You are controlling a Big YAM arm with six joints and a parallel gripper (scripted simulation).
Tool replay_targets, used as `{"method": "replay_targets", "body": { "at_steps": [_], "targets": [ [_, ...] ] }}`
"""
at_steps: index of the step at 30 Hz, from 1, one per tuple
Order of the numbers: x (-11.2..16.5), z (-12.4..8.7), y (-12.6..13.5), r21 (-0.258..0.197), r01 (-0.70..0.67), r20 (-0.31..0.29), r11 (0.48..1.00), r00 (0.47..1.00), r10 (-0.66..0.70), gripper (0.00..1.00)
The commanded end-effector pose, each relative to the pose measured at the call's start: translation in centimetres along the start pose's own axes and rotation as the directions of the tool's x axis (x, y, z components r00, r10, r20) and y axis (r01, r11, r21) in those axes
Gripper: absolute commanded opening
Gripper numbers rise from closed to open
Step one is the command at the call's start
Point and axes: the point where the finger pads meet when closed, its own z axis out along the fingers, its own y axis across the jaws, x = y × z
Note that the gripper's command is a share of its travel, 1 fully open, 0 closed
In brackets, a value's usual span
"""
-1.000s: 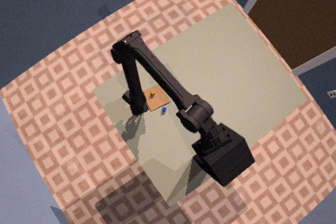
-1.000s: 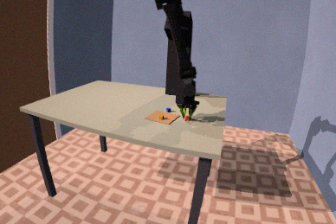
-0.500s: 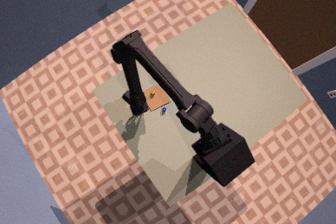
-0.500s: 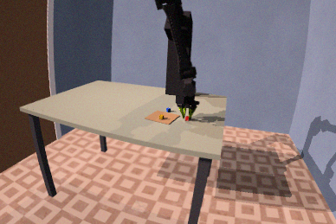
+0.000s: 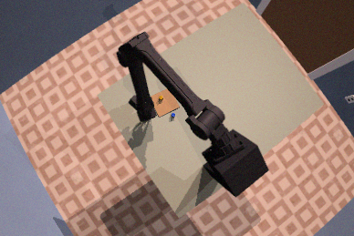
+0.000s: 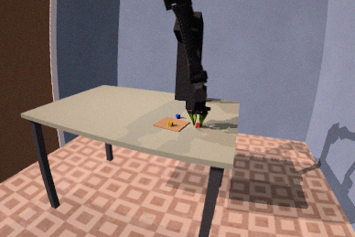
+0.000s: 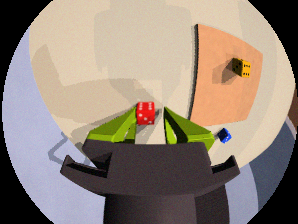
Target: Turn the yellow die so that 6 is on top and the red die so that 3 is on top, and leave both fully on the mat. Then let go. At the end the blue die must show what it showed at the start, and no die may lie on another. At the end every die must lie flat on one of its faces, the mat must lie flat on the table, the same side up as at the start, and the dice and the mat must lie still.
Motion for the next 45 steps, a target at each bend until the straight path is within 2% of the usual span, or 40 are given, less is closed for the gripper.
{"method": "replay_targets", "body": {
  "at_steps": [1,37,39,40,45],
  "targets": [
    [0.3,0.5,-0.3,0.001,0.006,0.001,1.0,1.0,-0.006,0.15],
    [0.4,0.5,-0.3,0.001,0.006,0.001,1.0,1.0,-0.006,0.15],
    [1.1,-0.1,-0.4,0.003,0.01,-0.011,1.0,1.0,-0.01,0.15],
    [-0.3,-1.2,0.3,-0.01,0.003,0.011,1.0,1.0,-0.003,0.15],
    [0.4,-3.9,0.7,-0.011,0.001,-0.006,1.0,1.0,-0.001,0.15]
  ]
}}
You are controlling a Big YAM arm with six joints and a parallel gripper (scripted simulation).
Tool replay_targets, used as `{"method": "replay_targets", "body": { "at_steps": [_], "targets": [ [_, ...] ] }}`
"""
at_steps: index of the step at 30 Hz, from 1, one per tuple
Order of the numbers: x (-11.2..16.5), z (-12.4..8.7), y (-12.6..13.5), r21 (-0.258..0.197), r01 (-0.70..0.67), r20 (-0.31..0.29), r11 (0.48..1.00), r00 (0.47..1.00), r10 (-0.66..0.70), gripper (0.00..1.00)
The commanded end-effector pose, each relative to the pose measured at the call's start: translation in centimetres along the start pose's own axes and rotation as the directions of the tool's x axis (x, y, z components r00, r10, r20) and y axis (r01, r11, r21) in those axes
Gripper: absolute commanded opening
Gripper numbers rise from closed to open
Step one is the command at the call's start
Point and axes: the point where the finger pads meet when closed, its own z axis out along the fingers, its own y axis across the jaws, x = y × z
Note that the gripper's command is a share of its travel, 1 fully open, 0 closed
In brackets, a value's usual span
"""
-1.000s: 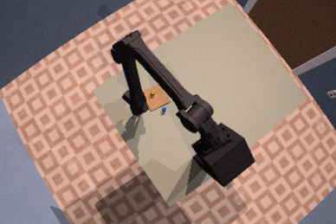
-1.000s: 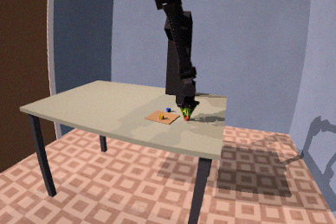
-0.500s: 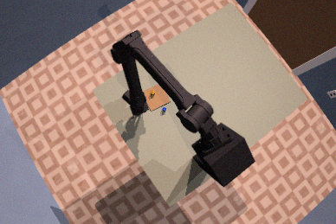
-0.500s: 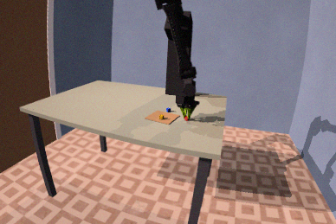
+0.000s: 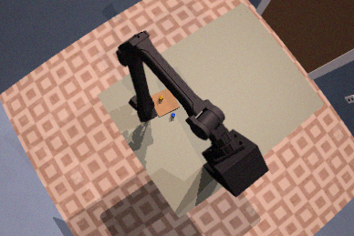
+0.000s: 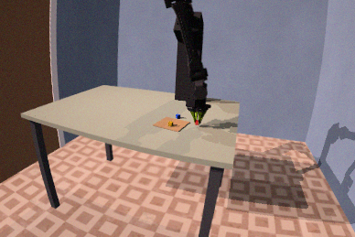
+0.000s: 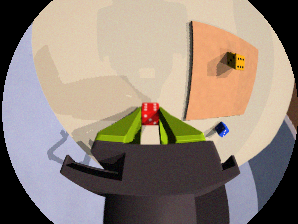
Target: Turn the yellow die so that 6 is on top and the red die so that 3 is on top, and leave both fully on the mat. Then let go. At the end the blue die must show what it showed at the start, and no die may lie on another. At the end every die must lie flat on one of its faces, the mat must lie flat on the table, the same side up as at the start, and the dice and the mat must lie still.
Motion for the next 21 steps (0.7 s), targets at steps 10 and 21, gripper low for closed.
{"method": "replay_targets", "body": {
  "at_steps": [10,21],
  "targets": [
    [-0.5,-8.2,-0.1,-0.002,-0.011,0.005,1.0,1.0,0.011,0.15],
    [0.7,-8.6,-0.4,0.006,0.0,-0.013,1.0,1.0,0.0,0.15]
  ]
}}
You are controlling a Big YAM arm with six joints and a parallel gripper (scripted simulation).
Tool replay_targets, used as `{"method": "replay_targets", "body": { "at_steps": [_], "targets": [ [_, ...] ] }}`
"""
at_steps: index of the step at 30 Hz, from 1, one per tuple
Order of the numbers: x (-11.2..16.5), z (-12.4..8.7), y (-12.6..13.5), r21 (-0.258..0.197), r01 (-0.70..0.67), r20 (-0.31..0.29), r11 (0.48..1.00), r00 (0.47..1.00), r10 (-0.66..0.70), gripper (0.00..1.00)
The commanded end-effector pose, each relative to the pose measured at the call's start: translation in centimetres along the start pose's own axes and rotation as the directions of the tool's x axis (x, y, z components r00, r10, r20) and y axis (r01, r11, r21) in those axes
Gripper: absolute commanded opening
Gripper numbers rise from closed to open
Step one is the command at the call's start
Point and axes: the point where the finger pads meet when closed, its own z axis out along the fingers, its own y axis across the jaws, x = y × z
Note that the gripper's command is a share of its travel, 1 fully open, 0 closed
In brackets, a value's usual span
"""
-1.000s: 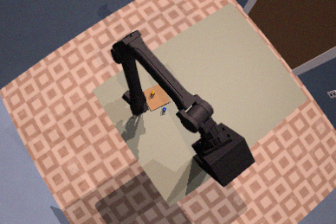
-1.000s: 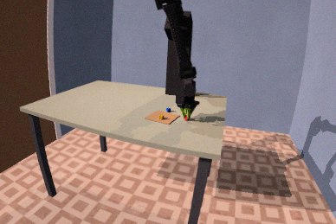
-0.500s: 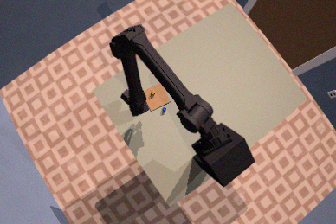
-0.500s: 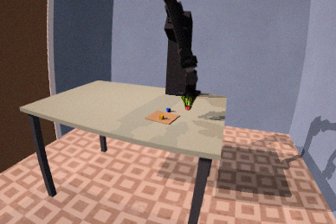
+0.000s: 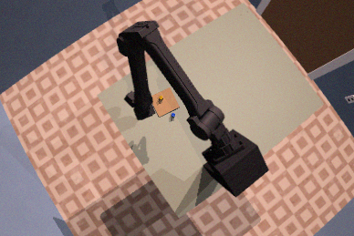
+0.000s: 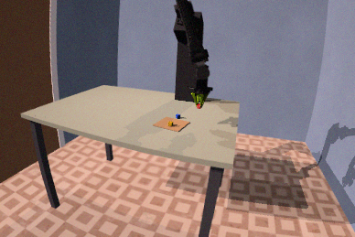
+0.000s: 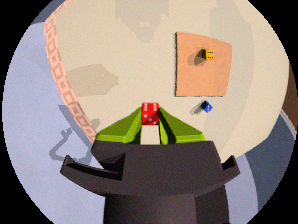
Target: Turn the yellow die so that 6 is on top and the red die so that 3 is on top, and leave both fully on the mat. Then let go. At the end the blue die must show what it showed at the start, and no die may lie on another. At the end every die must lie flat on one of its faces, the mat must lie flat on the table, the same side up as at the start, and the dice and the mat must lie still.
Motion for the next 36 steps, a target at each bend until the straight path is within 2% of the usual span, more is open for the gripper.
{"method": "replay_targets", "body": {
  "at_steps": [1,6,7,9,10,11,12,14,17,22,23,25,27,31,36],
  "targets": [
    [0.8,0.3,-0.4,0.012,-0.002,-0.014,1.0,1.0,0.003,0.15],
    [0.3,0.0,-1.6,0.01,0.021,-0.002,1.0,1.0,-0.021,0.15],
    [-1.0,-0.5,-2.5,0.003,0.043,0.016,0.999,0.999,-0.043,0.15],
    [-1.3,-0.5,-6.6,0.006,0.145,0.011,0.989,0.989,-0.145,0.15],
    [-1.3,-0.5,-6.6,0.006,0.145,0.011,0.989,0.989,-0.145,0.15],
    [-1.4,-0.6,-9.0,0.007,0.204,0.01,0.979,0.979,-0.204,0.15],
    [-1.4,-0.6,-9.0,0.007,0.204,0.01,0.979,0.979,-0.204,0.15],
    [-1.5,-1.1,-12.7,0.009,0.299,0.011,0.954,0.954,-0.3,0.15],
    [-1.5,-1.5,-14.4,0.01,0.345,0.012,0.938,0.938,-0.345,0.15],
    [-1.0,-1.4,-13.3,-0.011,0.359,0.011,0.933,0.933,-0.359,0.15],
    [-2.4,-0.9,-12.8,-0.01,0.358,0.035,0.934,0.933,-0.357,0.15],
    [-2.2,-0.9,-12.9,-0.01,0.358,0.027,0.934,0.933,-0.358,0.15],
    [-2.4,-0.9,-14.2,0.012,0.347,0.02,0.938,0.938,-0.347,0.15],
    [-1.9,-0.9,-13.7,0.003,0.353,0.016,0.936,0.936,-0.353,0.15],
    [-1.4,0.2,-14.0,0.002,0.35,0.006,0.937,0.937,-0.35,0.15]
  ]
}}
